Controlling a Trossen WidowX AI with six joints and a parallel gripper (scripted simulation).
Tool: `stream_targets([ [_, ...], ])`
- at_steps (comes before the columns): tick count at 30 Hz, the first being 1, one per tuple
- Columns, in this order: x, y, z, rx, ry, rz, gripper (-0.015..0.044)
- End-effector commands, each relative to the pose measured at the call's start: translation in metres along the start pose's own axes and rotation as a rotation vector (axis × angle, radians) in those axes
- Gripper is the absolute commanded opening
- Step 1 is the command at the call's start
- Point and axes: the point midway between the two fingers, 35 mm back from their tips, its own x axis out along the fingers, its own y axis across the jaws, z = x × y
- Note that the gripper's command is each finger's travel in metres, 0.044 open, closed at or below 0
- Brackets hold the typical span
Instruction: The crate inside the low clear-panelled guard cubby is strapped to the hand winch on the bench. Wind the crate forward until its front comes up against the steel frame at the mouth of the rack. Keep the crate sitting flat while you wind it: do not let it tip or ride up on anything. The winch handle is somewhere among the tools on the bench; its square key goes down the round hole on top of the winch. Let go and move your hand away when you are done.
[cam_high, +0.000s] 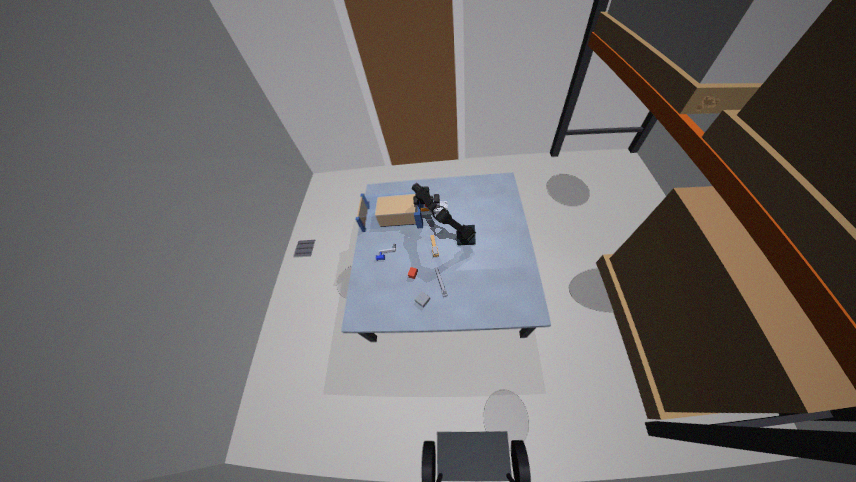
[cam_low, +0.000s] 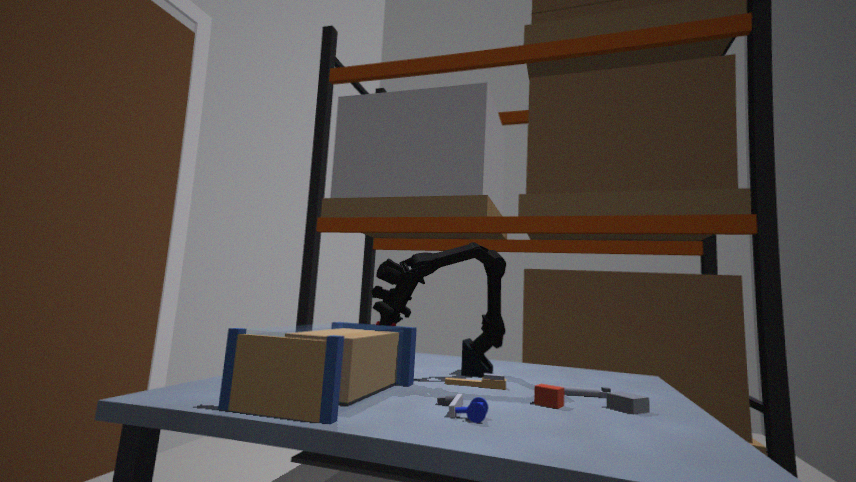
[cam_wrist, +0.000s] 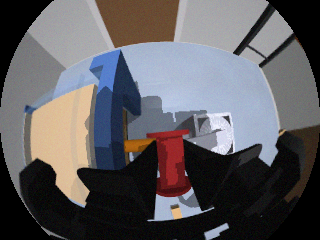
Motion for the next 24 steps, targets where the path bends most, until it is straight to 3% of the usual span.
stream_targets([
  [1,-0.003,-0.002,-0.016,-0.002,0.031,-0.005,0.0000],
  [24,-0.017,-0.017,-0.046,-0.002,0.033,-0.007,0.0000],
])
